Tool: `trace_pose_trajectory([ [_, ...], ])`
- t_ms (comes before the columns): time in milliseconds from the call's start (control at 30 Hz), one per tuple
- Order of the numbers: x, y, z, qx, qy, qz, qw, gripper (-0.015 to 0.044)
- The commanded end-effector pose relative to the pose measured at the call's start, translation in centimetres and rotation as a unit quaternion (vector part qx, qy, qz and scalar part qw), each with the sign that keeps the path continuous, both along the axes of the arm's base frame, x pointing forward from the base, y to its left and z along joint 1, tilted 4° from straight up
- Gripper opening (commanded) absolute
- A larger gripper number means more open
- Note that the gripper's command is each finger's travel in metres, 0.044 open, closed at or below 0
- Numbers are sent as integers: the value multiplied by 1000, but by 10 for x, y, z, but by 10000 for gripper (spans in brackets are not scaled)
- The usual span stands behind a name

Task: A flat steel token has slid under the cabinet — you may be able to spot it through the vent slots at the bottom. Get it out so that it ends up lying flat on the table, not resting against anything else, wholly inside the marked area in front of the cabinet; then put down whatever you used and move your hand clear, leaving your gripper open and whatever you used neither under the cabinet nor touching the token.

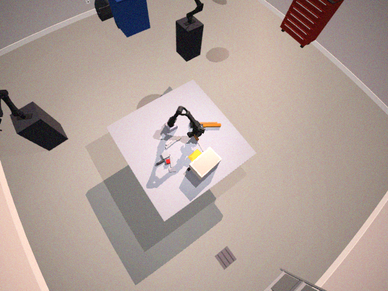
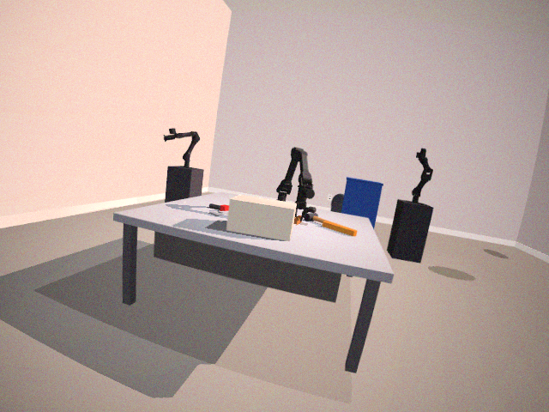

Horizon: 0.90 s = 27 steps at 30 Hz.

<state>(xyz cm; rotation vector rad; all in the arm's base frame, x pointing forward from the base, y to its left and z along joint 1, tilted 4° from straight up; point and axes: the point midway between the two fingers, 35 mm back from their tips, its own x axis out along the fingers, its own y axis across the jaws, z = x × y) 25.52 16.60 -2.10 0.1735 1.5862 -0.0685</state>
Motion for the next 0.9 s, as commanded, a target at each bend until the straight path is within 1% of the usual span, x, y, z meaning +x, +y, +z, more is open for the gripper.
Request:
trace_pose_trajectory([
  [0, 7, -1, 0, 0, 0, 0, 1000, 0],
  [867, 41, -7, 0, 0, -2, -2, 1000, 0],
])
